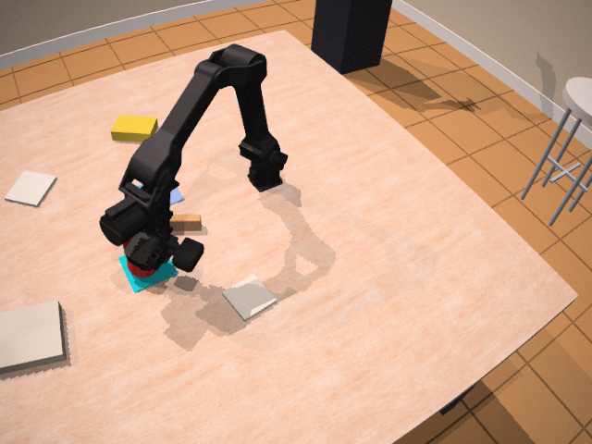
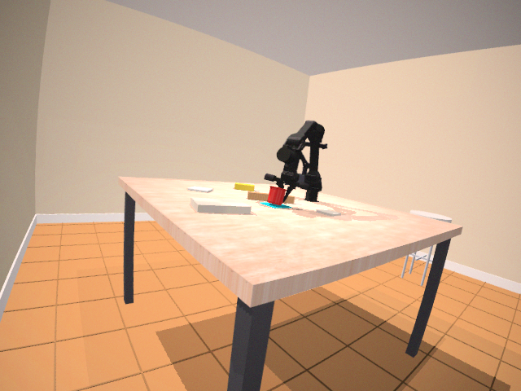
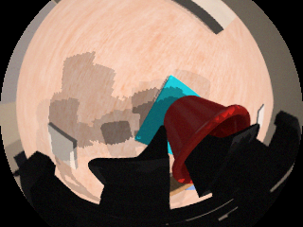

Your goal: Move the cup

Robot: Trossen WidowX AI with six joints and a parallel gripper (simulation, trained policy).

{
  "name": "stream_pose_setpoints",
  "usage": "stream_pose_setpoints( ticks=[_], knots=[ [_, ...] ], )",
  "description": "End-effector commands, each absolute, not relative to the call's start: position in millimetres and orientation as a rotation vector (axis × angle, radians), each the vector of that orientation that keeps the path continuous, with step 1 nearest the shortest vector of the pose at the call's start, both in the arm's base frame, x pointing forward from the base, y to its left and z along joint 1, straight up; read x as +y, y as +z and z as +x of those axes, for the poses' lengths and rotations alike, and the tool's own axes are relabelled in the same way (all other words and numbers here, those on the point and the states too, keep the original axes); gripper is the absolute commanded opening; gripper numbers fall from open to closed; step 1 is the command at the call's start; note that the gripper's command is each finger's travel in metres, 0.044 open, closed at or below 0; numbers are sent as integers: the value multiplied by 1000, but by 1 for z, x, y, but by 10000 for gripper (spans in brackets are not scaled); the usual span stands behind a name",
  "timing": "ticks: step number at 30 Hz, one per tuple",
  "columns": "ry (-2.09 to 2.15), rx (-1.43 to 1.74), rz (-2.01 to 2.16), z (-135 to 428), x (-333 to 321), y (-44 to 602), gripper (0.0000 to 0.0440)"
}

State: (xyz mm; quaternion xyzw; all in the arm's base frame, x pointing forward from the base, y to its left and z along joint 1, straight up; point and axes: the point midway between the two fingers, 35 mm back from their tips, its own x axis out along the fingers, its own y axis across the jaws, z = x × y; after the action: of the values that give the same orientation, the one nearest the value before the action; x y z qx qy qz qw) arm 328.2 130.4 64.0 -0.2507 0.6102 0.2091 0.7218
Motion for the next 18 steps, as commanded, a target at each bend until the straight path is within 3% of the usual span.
stream_pose_setpoints(
  ticks=[1,5,10,18],
  knots=[
    [456,1340,-543,328,130,61,68],
    [459,1304,-519,333,132,68,130],
    [470,1260,-504,335,133,79,127],
    [492,1240,-478,325,132,94,161]
  ],
)
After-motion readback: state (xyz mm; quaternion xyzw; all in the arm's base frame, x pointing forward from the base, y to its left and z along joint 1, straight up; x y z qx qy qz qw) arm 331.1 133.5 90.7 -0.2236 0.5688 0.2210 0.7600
